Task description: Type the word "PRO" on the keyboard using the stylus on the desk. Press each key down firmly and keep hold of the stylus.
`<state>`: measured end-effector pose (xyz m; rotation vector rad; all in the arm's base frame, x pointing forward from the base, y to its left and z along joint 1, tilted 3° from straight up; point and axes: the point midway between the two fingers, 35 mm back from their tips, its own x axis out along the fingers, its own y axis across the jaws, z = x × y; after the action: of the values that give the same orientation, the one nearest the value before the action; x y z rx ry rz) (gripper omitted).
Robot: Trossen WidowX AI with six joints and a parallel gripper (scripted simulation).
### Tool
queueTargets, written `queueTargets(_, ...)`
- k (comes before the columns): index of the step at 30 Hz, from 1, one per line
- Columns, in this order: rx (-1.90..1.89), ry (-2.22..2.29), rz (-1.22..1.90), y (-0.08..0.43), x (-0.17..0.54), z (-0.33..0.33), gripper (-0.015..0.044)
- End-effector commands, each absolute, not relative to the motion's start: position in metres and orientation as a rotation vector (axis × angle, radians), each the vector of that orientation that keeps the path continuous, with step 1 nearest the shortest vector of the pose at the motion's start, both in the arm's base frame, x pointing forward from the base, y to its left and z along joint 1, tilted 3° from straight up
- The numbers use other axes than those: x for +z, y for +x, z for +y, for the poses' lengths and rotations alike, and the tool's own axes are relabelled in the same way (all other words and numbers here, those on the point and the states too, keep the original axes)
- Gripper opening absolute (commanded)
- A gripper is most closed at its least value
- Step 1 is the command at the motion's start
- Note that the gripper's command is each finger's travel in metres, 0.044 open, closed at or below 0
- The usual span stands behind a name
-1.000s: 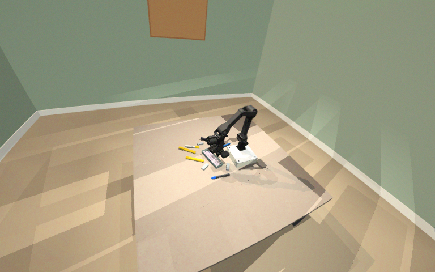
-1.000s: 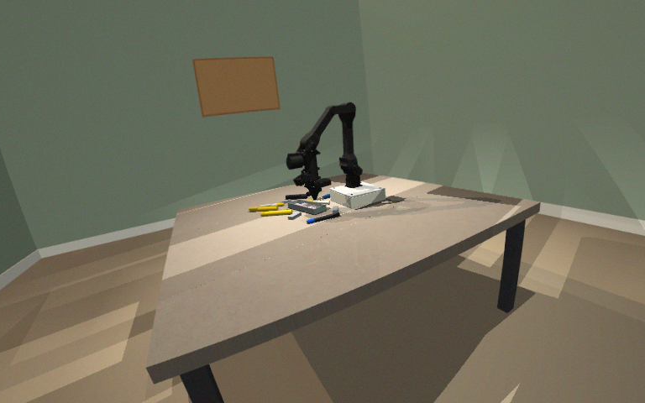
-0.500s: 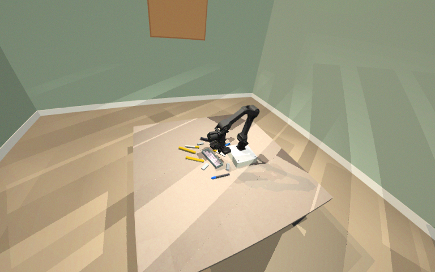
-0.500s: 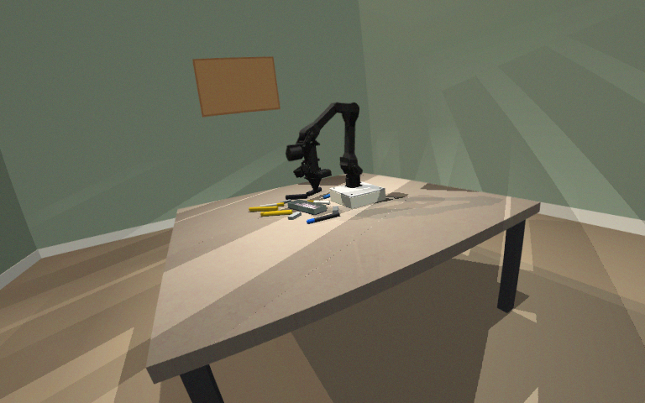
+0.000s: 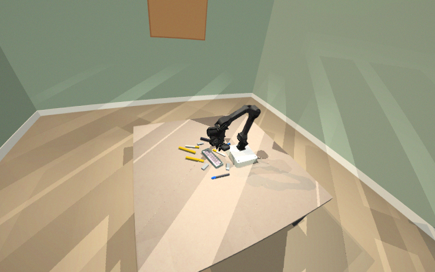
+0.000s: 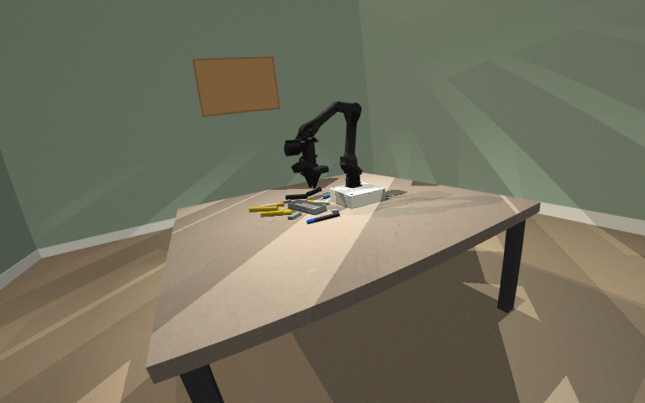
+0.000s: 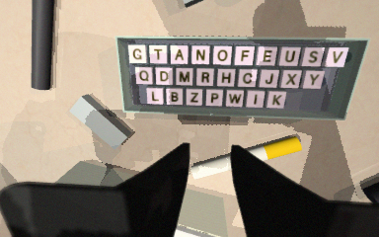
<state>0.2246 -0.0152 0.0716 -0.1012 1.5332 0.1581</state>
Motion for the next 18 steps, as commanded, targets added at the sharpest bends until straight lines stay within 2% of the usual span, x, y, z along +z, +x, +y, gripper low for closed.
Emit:
queueTargets(1,0.149,-0.099,1.545,0.207,0.064,-0.044,0.0150)
queueTargets(10,0.154,-0.111,1.558,0.143,0.046,-0.108,0.0150)
queueTargets(15,0.162,-0.112,1.563,0.103,0.036,-0.124,0.0150)
queueTargets(18,0.163,-0.112,1.564,0.098,0.035,-0.125,0.0150)
